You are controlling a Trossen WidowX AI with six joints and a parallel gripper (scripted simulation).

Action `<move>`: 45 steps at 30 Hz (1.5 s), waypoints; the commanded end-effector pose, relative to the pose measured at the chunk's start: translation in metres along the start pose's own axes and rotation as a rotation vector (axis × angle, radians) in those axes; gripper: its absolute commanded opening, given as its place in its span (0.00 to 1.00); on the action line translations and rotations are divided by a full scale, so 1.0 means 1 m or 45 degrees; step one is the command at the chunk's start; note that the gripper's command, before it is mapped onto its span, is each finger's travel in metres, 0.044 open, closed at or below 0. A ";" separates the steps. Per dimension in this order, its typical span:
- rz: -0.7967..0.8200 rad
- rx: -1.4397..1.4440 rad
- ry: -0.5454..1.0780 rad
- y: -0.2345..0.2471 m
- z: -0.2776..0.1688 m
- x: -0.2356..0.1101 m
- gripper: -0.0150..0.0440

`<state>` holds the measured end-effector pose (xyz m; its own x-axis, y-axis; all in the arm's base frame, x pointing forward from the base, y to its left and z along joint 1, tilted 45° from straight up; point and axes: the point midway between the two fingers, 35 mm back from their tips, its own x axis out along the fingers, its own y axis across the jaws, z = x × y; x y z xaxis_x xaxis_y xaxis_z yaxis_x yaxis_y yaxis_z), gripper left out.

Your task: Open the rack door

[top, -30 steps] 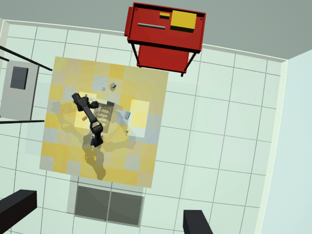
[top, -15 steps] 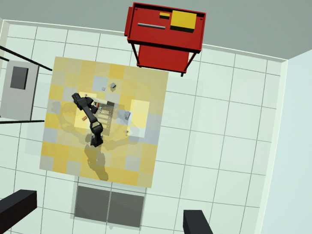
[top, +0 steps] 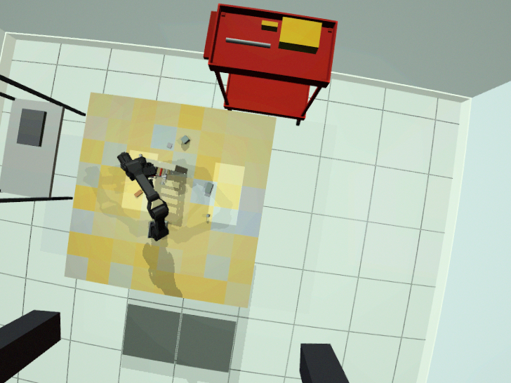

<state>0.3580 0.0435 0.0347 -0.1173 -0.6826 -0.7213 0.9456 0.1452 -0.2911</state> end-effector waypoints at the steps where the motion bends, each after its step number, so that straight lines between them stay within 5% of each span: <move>1: 0.003 0.235 -0.008 0.001 0.002 0.001 0.74; 12: 0.006 0.886 -0.008 0.001 0.002 0.001 0.74; 18: 0.006 0.896 -0.008 0.001 0.002 0.001 0.74; 45: 0.006 0.896 -0.008 0.001 0.002 0.001 0.43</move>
<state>0.3595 0.0421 0.0349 -0.1123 -0.6873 -0.7177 0.9182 -0.3479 0.1894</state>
